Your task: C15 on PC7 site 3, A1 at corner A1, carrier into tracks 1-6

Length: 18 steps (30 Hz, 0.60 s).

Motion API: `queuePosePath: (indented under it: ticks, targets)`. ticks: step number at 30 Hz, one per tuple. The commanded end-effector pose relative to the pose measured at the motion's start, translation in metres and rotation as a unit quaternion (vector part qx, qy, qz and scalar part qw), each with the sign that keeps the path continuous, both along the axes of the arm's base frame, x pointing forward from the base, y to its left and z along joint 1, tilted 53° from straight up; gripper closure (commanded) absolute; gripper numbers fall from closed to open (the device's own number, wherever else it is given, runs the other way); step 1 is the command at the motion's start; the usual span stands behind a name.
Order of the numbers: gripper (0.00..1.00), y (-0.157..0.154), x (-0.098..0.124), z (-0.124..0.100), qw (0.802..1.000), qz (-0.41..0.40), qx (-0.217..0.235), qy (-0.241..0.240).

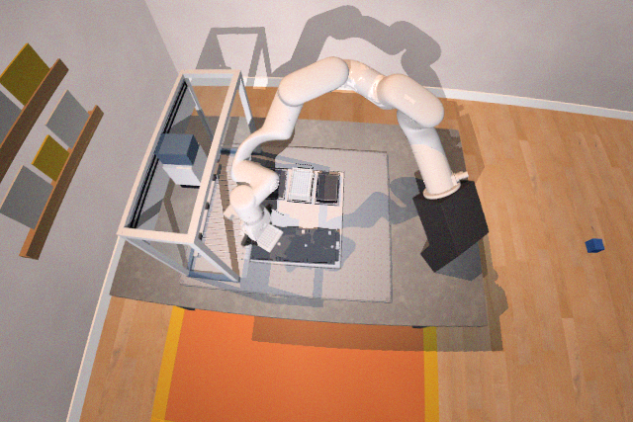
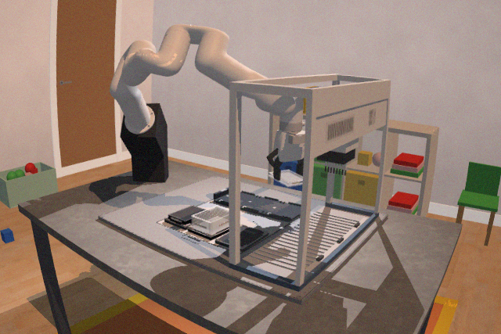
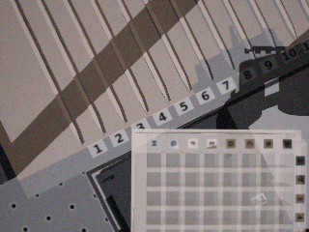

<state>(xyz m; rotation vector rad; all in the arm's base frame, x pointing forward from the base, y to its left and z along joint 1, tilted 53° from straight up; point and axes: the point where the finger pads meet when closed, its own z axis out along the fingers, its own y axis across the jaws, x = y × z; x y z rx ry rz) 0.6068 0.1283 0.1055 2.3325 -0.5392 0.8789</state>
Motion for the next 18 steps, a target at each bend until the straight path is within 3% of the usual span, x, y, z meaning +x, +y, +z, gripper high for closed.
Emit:
queuePosePath:
  ticks: [1, 8, 15, 18]
  targets:
    - [1.00, 0.0014, 0.0006, 0.0014, 0.997, -0.042, 0.033, -0.055]
    - [1.00, 0.0013, 0.0005, 0.0014, 0.981, -0.112, 0.086, -0.130]
    - [1.00, 0.0013, 0.0005, 0.0014, 0.952, -0.181, 0.139, -0.202]
    - [1.00, 0.0014, 0.0006, 0.0014, 0.947, -0.190, 0.147, -0.212]
